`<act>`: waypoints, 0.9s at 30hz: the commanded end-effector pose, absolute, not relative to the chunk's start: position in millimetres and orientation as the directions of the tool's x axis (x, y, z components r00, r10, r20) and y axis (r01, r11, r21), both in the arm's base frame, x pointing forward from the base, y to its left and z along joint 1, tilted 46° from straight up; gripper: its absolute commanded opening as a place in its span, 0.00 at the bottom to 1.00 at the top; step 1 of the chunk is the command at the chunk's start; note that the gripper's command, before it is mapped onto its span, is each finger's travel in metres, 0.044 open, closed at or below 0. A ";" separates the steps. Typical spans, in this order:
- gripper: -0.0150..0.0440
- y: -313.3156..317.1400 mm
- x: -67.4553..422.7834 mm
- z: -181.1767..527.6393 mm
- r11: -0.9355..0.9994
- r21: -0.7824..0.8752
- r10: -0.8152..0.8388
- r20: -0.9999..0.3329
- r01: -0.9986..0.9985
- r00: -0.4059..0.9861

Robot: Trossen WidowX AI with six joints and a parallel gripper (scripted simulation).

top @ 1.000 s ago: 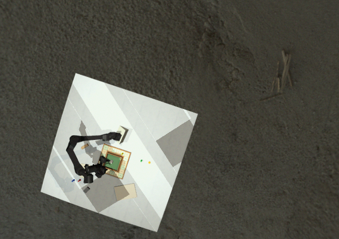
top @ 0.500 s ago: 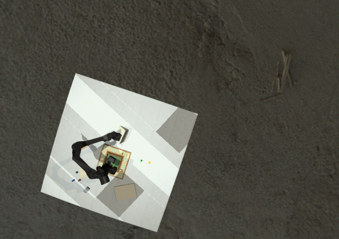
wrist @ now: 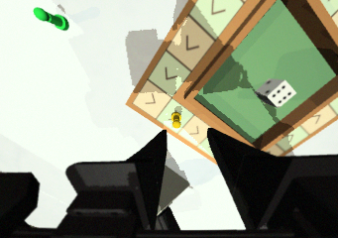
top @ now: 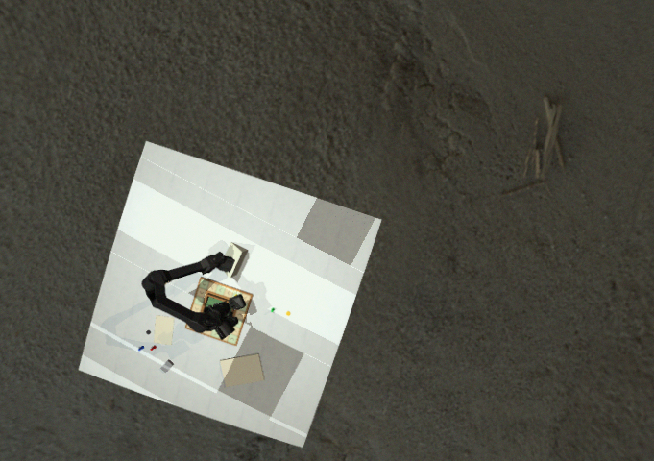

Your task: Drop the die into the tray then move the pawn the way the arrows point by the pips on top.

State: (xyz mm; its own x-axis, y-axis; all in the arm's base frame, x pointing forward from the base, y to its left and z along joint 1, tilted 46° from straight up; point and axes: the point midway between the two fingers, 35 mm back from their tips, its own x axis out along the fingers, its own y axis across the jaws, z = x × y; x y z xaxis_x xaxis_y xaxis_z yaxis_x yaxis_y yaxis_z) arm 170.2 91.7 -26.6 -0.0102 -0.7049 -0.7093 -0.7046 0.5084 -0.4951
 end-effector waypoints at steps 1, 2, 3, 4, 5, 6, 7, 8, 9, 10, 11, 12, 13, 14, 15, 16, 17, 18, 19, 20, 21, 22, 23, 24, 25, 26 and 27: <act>0.59 87.9 156.3 -30.9 0.551 -0.549 -0.713 -0.701 -0.629 -0.012; 0.59 87.9 156.3 -30.9 0.551 -0.549 -0.713 -0.701 -0.629 -0.012; 0.59 87.9 156.3 -30.9 0.551 -0.549 -0.713 -0.701 -0.629 -0.012; 0.59 87.9 156.3 -30.9 0.551 -0.549 -0.713 -0.701 -0.629 -0.012; 0.59 87.9 156.3 -30.9 0.551 -0.549 -0.713 -0.701 -0.629 -0.012; 0.59 87.6 155.6 -30.6 0.551 -0.549 -0.713 -0.701 -0.629 -0.013; 0.59 87.3 155.0 -30.2 0.551 -0.549 -0.713 -0.701 -0.629 -0.013; 0.59 86.4 155.0 -31.1 0.551 -0.549 -0.713 -0.701 -0.629 -0.013; 0.59 83.9 155.0 -33.7 0.550 -0.549 -0.713 -0.701 -0.629 -0.012; 0.59 80.0 155.0 -37.5 0.550 -0.549 -0.713 -0.701 -0.629 -0.012; 0.59 77.3 154.9 -39.9 0.550 -0.550 -0.714 -0.700 -0.629 -0.012; 0.59 76.4 154.8 -40.7 0.550 -0.550 -0.714 -0.700 -0.629 -0.012; 0.59 76.4 154.8 -40.7 0.550 -0.550 -0.714 -0.700 -0.629 -0.012; 0.59 76.3 154.8 -40.9 0.550 -0.550 -0.714 -0.700 -0.629 -0.012; 0.59 75.7 154.9 -41.5 0.550 -0.550 -0.714 -0.700 -0.629 -0.012; 0.59 74.8 155.0 -42.5 0.550 -0.550 -0.714 -0.700 -0.629 -0.012; 0.59 73.7 155.2 -43.7 0.550 -0.550 -0.714 -0.701 -0.629 -0.012; 0.59 72.5 155.3 -44.9 0.550 -0.550 -0.714 -0.701 -0.629 -0.012; 0.59 71.4 155.4 -46.0 0.550 -0.550 -0.713 -0.701 -0.629 -0.012; 0.59 70.3 155.5 -47.2 0.550 -0.550 -0.713 -0.701 -0.629 -0.012; 0.59 69.1 155.6 -48.3 0.550 -0.550 -0.713 -0.701 -0.629 -0.012; 0.59 68.0 155.7 -49.5 0.550 -0.550 -0.713 -0.701 -0.629 -0.012; 0.59 66.8 155.7 -50.6 0.550 -0.550 -0.713 -0.701 -0.629 -0.012; 0.59 65.7 155.8 -51.7 0.550 -0.550 -0.713 -0.701 -0.629 -0.012; 0.59 64.5 155.8 -52.9 0.550 -0.550 -0.714 -0.701 -0.628 -0.012; 0.59 63.3 155.9 -54.0 0.550 -0.550 -0.714 -0.701 -0.628 -0.012; 0.59 62.2 155.9 -55.1 0.550 -0.550 -0.714 -0.700 -0.628 -0.012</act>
State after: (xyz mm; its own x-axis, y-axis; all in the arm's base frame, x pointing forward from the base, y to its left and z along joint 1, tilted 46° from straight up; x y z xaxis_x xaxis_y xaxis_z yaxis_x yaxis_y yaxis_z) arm 156.6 66.5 -52.2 -0.0132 -0.7100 -0.7041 -0.6229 0.5567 -0.5496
